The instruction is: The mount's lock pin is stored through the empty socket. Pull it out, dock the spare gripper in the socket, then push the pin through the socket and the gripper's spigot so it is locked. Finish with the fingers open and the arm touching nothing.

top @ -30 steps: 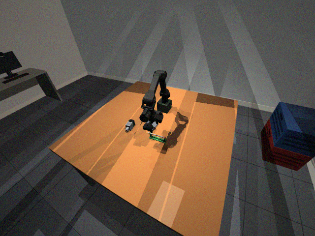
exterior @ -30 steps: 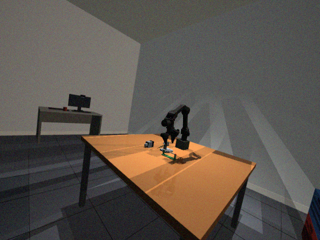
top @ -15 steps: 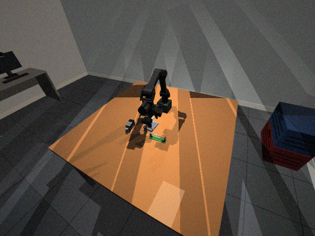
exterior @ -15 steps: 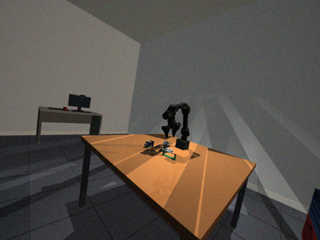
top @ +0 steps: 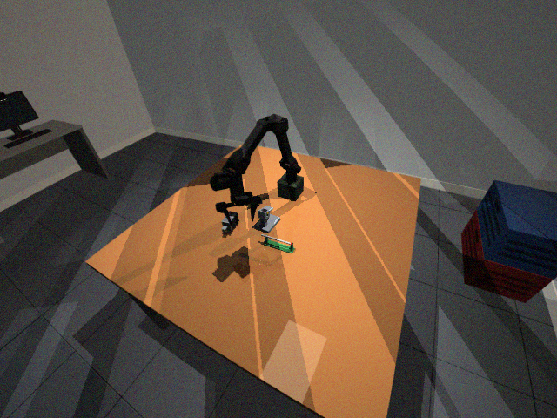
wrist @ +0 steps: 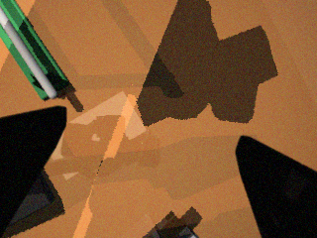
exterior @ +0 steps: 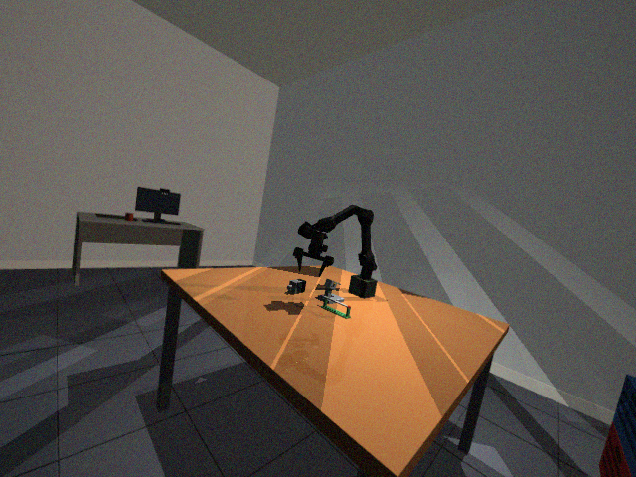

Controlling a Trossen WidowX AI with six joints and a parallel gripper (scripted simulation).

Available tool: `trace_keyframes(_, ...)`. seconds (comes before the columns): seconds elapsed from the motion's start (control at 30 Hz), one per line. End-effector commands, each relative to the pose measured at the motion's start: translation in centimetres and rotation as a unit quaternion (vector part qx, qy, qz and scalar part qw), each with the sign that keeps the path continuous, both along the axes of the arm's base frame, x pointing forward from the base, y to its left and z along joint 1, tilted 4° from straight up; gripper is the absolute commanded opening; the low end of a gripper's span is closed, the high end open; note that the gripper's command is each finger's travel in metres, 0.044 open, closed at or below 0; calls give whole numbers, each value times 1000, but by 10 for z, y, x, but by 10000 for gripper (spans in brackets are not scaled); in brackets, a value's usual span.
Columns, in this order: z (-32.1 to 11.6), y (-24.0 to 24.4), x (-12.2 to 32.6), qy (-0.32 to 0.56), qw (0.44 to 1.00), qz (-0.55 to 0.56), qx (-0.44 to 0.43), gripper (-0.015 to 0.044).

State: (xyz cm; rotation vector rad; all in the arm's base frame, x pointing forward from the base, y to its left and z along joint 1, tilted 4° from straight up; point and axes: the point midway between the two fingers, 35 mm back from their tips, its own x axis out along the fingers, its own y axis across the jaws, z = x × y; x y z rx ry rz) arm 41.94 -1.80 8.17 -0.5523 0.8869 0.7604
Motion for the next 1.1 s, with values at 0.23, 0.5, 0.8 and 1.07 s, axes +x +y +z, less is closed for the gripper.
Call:
trace_keyframes(0.23, -1, -130, -52, -161, 924, -292, 186, 440)
trace_keyframes(0.5, 0, -140, -66, -182, 907, -319, 207, 440)
trace_keyframes(0.8, -22, -140, -64, -182, 907, -319, 206, 440)
trace_keyframes(1.07, -63, -136, -65, -181, 907, -320, 206, 440)
